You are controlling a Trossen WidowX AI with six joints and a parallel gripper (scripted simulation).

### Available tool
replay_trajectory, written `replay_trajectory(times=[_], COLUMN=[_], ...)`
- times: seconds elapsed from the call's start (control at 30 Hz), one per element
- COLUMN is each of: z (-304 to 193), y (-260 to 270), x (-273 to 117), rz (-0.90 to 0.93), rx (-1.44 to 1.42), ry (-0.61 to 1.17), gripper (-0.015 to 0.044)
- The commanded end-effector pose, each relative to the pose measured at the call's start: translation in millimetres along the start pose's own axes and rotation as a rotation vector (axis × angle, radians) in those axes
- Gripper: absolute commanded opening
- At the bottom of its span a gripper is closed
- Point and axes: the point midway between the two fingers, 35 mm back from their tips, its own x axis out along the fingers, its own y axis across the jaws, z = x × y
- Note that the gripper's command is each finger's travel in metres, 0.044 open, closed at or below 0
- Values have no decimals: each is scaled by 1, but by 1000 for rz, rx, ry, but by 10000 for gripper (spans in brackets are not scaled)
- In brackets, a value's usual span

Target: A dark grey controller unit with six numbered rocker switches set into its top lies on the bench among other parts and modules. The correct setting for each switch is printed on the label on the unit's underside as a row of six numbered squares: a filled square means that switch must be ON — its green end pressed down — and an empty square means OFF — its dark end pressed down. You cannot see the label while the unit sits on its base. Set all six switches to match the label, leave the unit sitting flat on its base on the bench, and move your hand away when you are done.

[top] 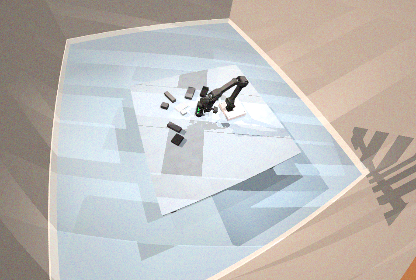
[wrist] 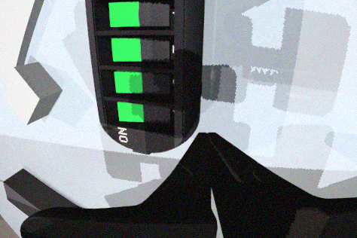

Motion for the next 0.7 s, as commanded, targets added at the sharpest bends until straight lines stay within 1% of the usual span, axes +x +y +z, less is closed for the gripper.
replay_trajectory(times=[0.0, 0.3, 0.67], z=[0, 3, 53], y=[-6, -4, 33], x=[2, 2, -4], rz=[15, 1, -191], rx=[15, 13, 3], ry=[6, -1, -25], gripper=[0, 0, 0])
